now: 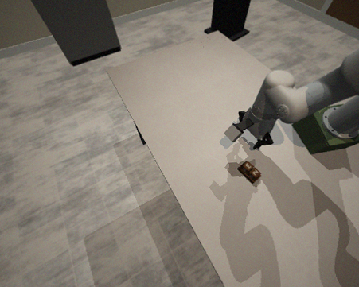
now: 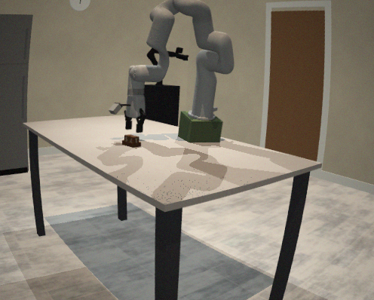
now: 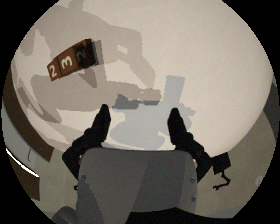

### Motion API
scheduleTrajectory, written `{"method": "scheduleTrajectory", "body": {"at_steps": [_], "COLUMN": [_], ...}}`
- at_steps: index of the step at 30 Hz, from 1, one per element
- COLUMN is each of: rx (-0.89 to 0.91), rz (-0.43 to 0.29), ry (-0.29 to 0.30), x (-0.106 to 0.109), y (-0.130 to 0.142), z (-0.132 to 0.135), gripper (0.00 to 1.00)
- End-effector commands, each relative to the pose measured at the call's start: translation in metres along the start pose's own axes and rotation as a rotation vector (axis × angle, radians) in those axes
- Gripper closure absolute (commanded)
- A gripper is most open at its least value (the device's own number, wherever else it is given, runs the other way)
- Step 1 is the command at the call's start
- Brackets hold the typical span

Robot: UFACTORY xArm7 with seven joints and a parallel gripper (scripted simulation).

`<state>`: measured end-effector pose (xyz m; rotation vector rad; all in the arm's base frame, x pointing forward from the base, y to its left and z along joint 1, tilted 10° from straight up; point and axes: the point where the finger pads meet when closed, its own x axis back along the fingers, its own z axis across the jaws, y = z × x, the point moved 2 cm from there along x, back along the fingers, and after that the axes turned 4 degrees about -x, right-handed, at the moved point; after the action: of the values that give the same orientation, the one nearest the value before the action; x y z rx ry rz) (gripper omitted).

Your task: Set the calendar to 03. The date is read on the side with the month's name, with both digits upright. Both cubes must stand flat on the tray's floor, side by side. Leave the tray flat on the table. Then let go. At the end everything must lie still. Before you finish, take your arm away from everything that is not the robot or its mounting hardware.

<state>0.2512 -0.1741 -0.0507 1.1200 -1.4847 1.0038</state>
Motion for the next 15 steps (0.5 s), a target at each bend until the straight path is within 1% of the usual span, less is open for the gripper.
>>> {"method": "scheduleTrajectory", "body": {"at_steps": [1, 5, 8, 15], "rx": [-0.001, -0.001, -0.001, -0.001], "rz": [-0.004, -0.004, -0.004, -0.004], "ry": [0.001, 0.001, 0.001, 0.001], "x": [0.015, 0.031, 0.038, 0.041], "y": [-0.001, -0.001, -0.001, -0.001], "z": [0.000, 0.000, 0.000, 0.000], "gripper": [0.00, 0.00, 0.00, 0.00]}}
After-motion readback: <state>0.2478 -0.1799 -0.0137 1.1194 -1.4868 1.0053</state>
